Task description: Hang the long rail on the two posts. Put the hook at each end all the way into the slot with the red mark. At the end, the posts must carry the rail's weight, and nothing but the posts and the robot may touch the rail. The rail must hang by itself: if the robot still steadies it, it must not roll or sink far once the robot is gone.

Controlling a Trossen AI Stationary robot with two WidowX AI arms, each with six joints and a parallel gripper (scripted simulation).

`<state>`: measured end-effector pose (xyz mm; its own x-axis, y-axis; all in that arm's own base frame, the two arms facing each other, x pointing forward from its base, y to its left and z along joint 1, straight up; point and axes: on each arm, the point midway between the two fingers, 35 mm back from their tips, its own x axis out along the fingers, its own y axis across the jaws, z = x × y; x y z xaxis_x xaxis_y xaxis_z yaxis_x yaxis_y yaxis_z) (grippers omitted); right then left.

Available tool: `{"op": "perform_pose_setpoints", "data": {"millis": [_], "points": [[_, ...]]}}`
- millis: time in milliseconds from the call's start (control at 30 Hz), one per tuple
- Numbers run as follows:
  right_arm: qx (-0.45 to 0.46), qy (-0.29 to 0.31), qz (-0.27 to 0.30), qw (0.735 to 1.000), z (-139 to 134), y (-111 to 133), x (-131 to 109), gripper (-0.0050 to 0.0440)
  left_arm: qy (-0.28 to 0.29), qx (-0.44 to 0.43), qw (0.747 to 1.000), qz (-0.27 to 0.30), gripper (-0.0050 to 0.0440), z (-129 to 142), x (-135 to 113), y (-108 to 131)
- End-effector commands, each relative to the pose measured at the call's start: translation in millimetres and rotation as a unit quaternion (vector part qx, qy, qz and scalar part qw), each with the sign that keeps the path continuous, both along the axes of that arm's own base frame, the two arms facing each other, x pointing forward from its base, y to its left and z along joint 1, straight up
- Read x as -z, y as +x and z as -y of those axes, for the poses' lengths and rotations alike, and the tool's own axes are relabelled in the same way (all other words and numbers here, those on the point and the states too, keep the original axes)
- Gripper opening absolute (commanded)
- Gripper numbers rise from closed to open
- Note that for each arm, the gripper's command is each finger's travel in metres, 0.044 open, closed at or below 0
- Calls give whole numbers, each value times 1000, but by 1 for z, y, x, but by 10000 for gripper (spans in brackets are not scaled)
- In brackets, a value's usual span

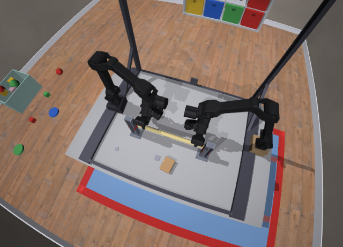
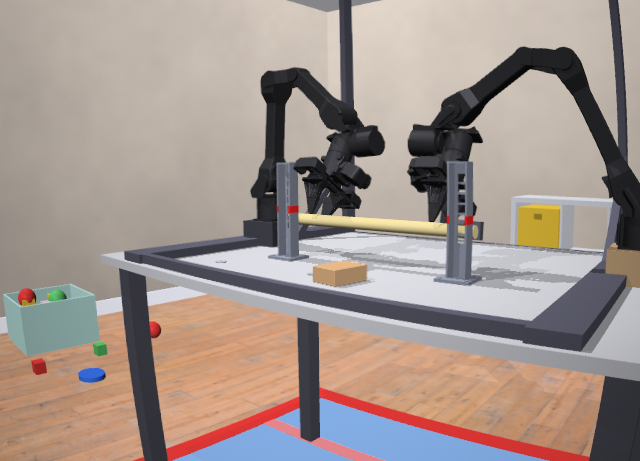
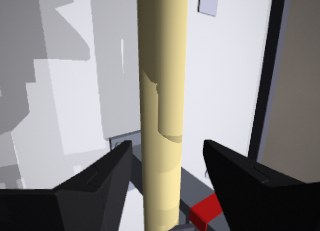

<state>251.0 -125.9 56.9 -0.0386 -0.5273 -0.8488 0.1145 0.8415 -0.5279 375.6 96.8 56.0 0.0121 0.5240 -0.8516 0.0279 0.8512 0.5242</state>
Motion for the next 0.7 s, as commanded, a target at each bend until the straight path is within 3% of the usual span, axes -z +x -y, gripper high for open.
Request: {"op": "perform_pose_setpoints", "data": {"millis": [0, 67, 100, 267, 667], "points": [[0, -1, 0, 1000, 1, 0, 0, 288, 2, 1, 1000, 12, 288, -1, -8, 2], [0, -1, 0, 1000, 1, 0, 0, 336, 2, 1, 1000, 12, 334, -1, -8, 2], [0, -1, 0, 1000, 1, 0, 0, 349, 2, 1, 1000, 12, 334, -1, -8, 2], [1, -2, -6, 1000, -1, 1, 1, 349, 4, 1, 1000, 22, 334, 1, -18, 4], [0, -3, 11, 1000, -13, 6, -26, 335, 3, 1, 1000, 25, 318, 18, -45, 4]]}}
